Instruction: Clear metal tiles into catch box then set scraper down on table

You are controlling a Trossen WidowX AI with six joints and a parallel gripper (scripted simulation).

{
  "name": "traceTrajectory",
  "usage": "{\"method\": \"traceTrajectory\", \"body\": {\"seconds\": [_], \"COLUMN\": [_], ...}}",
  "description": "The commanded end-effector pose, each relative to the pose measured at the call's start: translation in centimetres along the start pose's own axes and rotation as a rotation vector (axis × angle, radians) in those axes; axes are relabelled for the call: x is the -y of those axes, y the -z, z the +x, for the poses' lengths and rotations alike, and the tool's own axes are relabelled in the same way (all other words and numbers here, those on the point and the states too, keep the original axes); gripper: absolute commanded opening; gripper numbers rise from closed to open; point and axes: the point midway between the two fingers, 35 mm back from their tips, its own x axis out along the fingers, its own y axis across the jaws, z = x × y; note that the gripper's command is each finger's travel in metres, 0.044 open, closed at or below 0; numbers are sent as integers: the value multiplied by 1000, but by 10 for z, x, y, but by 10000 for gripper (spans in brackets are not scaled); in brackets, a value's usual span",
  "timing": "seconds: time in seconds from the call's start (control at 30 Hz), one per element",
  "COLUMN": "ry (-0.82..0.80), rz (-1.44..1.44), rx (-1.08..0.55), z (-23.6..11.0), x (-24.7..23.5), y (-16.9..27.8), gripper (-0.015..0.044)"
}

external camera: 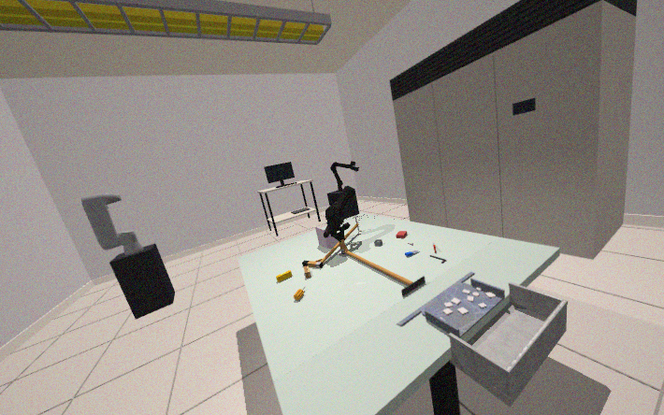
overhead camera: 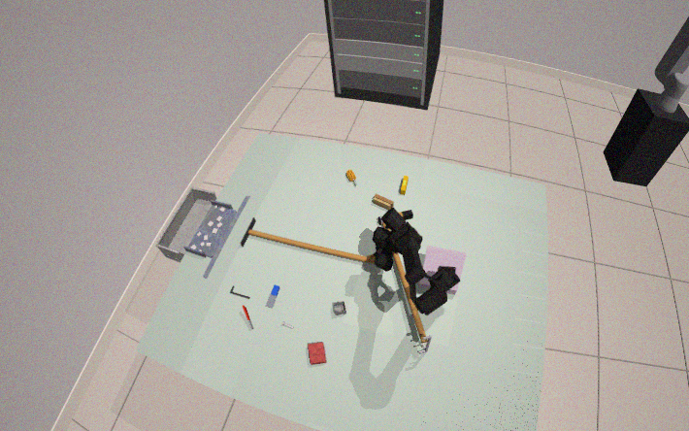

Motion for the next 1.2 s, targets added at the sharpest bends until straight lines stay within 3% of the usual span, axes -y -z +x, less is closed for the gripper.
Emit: {"method": "traceTrajectory", "body": {"seconds": [0.0,1.17], "ry": [5,11], "rz": [-5,-5], "rx": [7,3], "z": [0,30], "x": [2,9], "y": [-6,-52], "gripper": [0,0]}}
